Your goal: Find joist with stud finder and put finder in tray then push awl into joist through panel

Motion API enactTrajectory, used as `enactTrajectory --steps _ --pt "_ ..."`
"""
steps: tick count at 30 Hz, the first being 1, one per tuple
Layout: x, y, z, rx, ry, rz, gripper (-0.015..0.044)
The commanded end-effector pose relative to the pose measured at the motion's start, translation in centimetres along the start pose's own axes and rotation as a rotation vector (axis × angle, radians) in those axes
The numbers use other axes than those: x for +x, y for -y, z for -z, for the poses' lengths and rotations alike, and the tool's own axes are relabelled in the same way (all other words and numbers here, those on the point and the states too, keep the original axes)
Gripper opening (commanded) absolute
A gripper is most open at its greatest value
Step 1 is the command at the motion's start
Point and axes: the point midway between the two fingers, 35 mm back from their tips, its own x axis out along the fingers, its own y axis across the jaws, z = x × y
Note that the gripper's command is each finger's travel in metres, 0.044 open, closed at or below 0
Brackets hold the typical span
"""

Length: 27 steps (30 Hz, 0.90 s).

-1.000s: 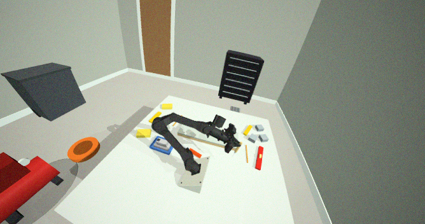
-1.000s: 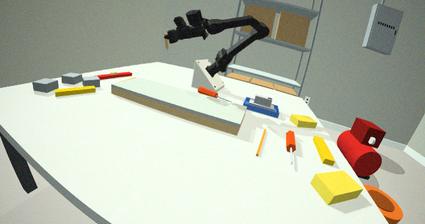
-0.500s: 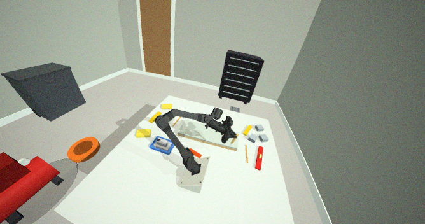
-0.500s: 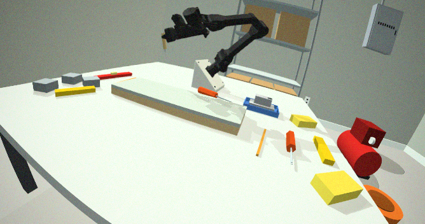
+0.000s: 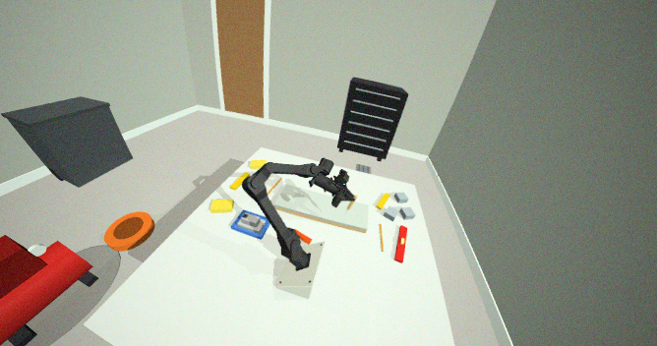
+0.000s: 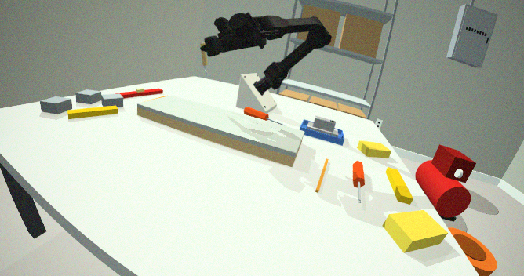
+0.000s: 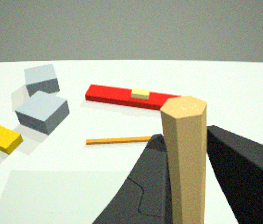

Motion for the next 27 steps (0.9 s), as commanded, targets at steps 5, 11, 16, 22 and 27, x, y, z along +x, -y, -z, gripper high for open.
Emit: enactTrajectory --steps 5,11,16,22,27 --pt "-3.0 -3.1 1.1 -0.006 0.033 0.006 0.0000" --pt "-5.3 -4.9 2.0 0.028 0.056 0.016 0.0000" --pt "-7.5 -6.3 2.9 0.062 0.081 0.021 0.0000" --pt "-10.2 -7.7 4.2 0.102 0.118 0.019 0.0000" --pt "-12.6 -8.7 5.3 0.135 0.152 0.011 0.0000"
